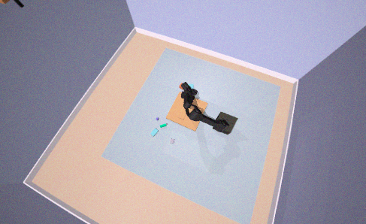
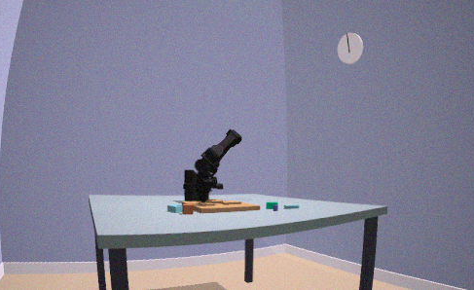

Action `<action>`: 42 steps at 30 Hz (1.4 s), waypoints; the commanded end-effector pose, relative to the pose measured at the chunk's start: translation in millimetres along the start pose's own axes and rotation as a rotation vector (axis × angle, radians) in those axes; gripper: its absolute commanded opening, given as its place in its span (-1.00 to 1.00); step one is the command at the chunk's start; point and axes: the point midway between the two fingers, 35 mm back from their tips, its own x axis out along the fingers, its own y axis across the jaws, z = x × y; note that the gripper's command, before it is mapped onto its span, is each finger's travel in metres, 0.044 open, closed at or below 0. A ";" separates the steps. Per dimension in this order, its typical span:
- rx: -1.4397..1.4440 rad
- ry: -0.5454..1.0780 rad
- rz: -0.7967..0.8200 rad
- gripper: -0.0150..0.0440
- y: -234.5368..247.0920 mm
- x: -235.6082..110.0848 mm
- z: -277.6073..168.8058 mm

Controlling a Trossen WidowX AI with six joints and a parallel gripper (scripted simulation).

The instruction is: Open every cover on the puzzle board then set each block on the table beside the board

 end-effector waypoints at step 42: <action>-0.001 -0.005 0.002 -0.49 -0.4 -0.3 47.3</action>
